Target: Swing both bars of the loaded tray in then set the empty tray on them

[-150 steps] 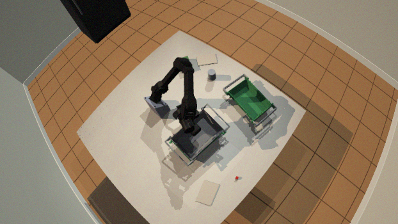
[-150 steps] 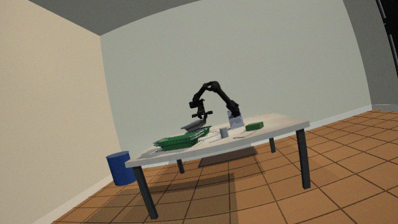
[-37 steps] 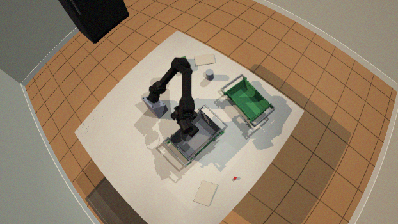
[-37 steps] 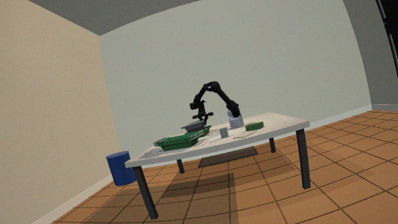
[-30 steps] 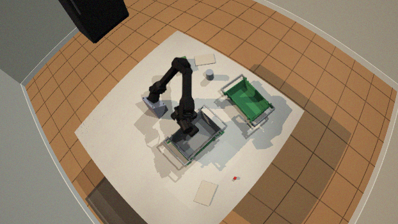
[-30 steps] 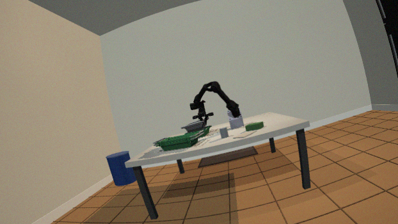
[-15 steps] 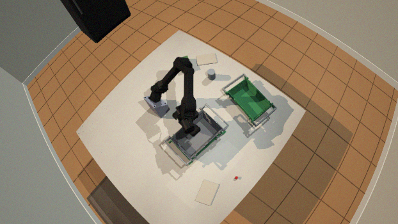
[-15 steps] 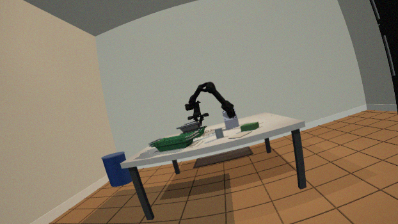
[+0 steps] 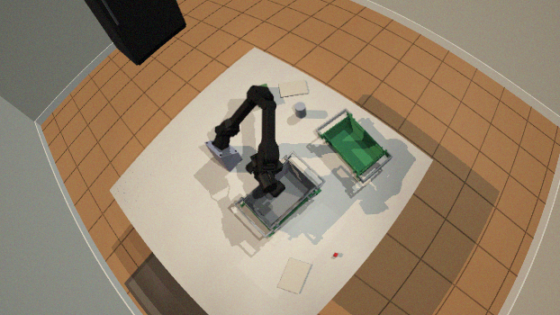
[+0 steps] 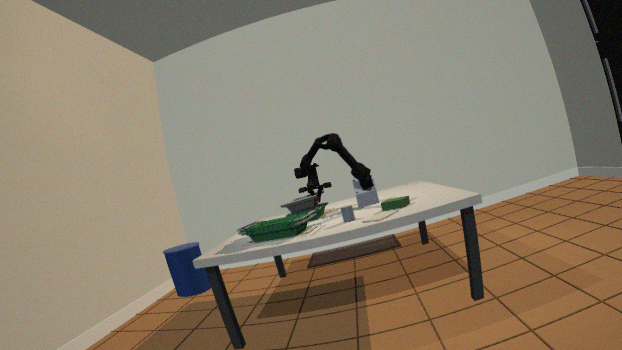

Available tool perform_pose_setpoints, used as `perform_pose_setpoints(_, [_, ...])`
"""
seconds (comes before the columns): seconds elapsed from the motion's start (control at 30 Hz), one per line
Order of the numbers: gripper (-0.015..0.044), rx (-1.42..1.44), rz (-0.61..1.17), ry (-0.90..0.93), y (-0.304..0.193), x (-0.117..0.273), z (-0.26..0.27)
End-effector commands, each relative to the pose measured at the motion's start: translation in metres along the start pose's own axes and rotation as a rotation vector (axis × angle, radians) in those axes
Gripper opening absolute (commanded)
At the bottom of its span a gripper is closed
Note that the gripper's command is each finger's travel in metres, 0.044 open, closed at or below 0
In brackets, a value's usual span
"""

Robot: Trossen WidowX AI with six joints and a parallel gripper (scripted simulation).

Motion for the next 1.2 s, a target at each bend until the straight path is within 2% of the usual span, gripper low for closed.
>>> perform_pose_setpoints(0.0, [0.0,-0.013,-0.002,0.035,0.0014,-0.007,0.0046])
perform_pose_setpoints(0.87, [0.0,-0.013,-0.002,0.035,0.0014,-0.007,0.0046])
perform_pose_setpoints(1.17, [0.0132,-0.013,-0.002,0.035,0.0014,-0.007,0.0046])
Point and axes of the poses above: the point midway between the two fingers, 35 mm back from their tips, its own x axis back along the fingers, its own z axis across the jaws, y = z × x, the point moved 10 cm from there along x, back along the fingers, and after that the axes turned 3 degrees about x, right-handed, at the moved point
